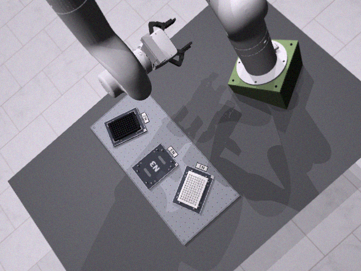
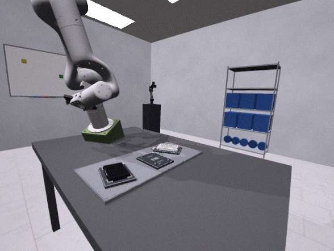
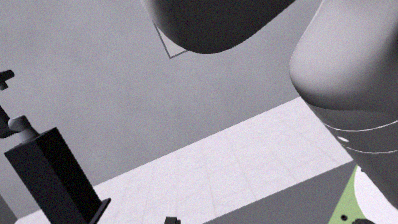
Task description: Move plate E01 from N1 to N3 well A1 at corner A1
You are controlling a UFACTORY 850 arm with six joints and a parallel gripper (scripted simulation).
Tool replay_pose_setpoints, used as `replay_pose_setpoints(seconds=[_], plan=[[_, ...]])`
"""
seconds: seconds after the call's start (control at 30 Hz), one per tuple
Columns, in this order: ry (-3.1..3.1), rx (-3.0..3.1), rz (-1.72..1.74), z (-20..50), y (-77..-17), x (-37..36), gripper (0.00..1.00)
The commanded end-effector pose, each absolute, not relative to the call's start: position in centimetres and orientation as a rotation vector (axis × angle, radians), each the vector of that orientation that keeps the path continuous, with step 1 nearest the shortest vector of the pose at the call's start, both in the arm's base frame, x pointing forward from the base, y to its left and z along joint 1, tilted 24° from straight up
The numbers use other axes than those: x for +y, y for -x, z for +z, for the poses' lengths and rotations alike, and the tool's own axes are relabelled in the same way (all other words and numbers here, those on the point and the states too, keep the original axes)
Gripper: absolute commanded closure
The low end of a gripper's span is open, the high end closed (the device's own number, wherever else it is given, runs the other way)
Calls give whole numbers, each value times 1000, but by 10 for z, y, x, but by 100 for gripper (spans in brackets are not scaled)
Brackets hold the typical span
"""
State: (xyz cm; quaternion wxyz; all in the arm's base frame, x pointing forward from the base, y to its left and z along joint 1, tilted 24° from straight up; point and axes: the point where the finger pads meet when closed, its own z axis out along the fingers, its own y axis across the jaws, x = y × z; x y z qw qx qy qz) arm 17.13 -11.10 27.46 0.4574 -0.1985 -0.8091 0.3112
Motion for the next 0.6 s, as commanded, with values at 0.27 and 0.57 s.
replay_pose_setpoints(seconds=[0.27,0.57], plan=[[840,-2084,1004,256,-192,-126,0],[1118,-2127,1128,243,-209,-136,0]])
